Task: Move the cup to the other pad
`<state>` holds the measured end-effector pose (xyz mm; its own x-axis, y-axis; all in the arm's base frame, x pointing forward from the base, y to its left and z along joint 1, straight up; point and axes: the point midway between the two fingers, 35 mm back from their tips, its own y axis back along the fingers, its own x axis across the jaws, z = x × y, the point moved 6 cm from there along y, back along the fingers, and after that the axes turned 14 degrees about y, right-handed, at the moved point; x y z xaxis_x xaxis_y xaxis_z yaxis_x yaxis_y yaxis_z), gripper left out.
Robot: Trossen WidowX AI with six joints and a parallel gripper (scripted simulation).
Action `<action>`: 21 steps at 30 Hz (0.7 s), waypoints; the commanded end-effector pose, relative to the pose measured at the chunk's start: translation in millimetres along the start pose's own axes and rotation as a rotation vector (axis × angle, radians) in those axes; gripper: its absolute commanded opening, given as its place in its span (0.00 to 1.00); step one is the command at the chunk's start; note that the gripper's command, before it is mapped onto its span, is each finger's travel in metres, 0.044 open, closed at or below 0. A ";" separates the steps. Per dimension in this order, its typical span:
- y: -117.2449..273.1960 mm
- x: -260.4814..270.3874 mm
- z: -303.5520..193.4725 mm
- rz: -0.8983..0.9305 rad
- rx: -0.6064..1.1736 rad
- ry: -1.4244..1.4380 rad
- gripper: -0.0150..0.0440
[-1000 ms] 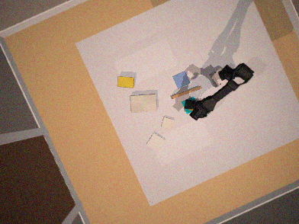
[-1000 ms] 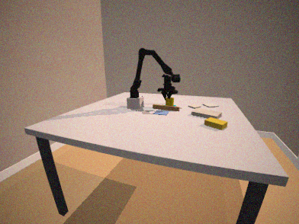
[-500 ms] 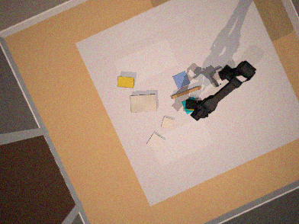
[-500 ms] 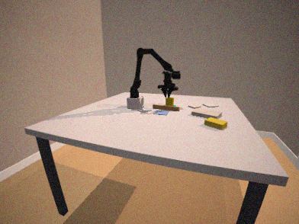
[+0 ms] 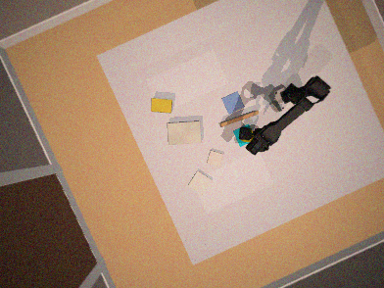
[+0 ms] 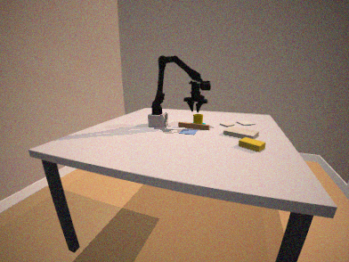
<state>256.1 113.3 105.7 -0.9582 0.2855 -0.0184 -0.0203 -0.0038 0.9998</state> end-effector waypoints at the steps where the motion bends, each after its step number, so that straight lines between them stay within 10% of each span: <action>1: -0.7 0.1 -0.1 0.001 0.001 0.000 0.81; 5: 3.2 -0.3 0.2 0.000 0.001 0.000 0.99; 21: 63.6 0.5 -1.3 -0.002 -0.004 -0.003 1.00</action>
<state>254.4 112.2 161.1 -0.9580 0.2862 -0.0181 -0.0198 -0.0031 0.9998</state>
